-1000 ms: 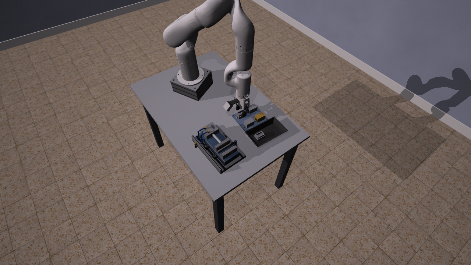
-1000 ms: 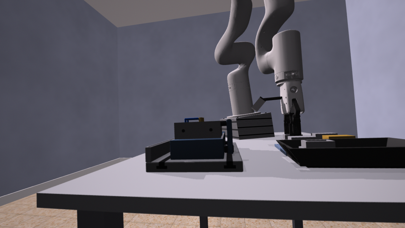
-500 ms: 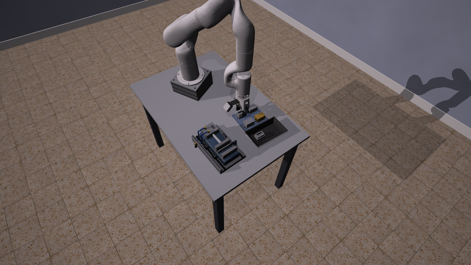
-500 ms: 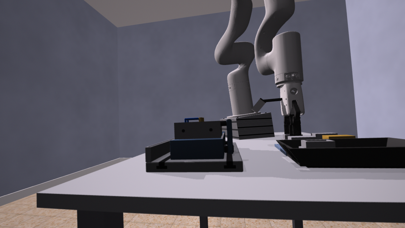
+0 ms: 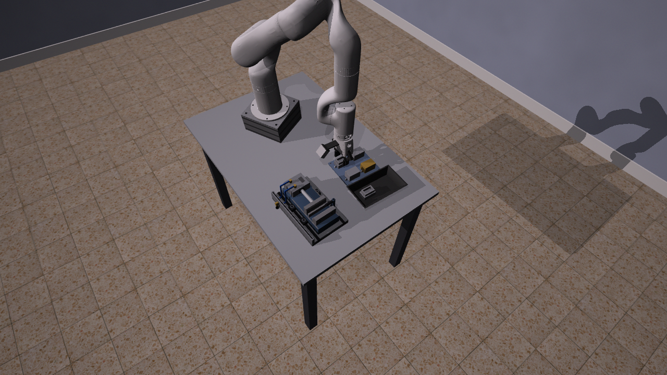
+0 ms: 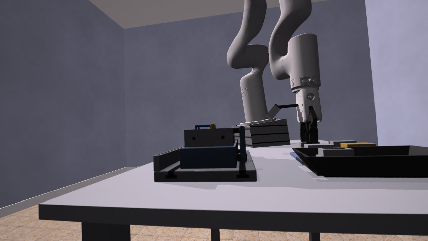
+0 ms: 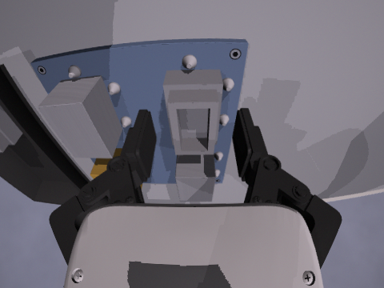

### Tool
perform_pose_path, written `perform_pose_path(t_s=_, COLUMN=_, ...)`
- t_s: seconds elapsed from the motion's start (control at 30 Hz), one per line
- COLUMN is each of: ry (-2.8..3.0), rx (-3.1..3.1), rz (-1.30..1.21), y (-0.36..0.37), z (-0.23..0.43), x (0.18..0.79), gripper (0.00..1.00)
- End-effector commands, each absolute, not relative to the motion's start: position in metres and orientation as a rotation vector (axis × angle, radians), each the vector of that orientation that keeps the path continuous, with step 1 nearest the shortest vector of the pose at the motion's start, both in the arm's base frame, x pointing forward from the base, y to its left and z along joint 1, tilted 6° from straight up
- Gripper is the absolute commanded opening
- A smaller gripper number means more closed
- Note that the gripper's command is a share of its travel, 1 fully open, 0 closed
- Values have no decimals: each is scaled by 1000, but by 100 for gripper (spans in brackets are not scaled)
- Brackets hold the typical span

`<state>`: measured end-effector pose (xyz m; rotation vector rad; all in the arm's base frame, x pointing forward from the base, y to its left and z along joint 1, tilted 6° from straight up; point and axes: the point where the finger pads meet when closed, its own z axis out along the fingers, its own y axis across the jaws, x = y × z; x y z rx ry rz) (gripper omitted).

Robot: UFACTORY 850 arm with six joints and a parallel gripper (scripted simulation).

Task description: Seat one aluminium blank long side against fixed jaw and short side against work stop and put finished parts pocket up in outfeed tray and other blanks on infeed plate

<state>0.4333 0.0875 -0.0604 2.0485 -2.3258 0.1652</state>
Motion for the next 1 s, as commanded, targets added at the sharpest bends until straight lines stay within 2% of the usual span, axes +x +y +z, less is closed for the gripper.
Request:
perform_pose_path(t_s=0.0, ry=-2327, rx=2049, rz=166, y=88, z=-60, x=434, gripper=69)
perform_pose_path(t_s=0.23, ry=-2327, rx=2049, rz=166, y=88, z=-60, x=434, gripper=69)
perform_pose_path(t_s=0.27, ry=-2327, rx=2049, rz=166, y=88, z=-60, x=434, gripper=0)
perform_pose_path(t_s=0.97, ry=-2327, rx=2049, rz=166, y=88, z=-60, x=434, gripper=0)
